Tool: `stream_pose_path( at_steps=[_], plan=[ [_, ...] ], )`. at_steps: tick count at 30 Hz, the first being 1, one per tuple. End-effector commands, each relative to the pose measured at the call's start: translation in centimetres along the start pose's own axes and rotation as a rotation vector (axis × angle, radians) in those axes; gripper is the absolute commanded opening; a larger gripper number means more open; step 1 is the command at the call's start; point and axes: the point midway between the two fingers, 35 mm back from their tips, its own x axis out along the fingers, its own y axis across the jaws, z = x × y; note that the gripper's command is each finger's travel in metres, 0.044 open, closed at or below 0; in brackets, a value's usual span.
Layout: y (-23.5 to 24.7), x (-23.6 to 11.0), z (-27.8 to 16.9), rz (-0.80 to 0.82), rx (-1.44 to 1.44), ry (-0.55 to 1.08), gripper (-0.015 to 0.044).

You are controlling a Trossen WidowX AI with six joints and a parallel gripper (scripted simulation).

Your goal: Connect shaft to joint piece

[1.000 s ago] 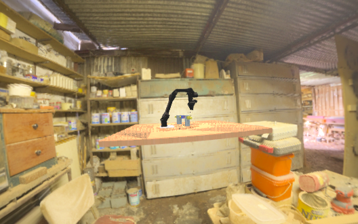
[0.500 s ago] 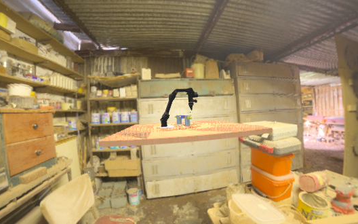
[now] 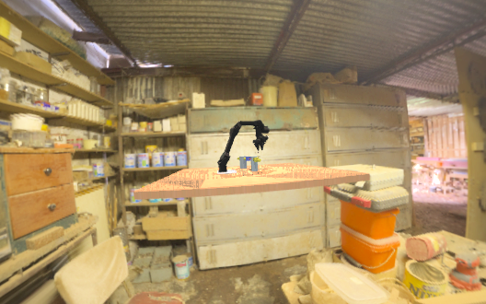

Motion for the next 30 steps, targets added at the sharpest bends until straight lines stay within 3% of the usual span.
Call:
stream_pose_path(
  at_steps=[1, 30],
  plan=[
    [0.0, 0.3, 0.0, -0.015, 0.049, -0.003, 0.0440],
    [-0.2, 8.4, -0.1, -0.033, 0.047, 0.009, 0.0440]
  ],
)
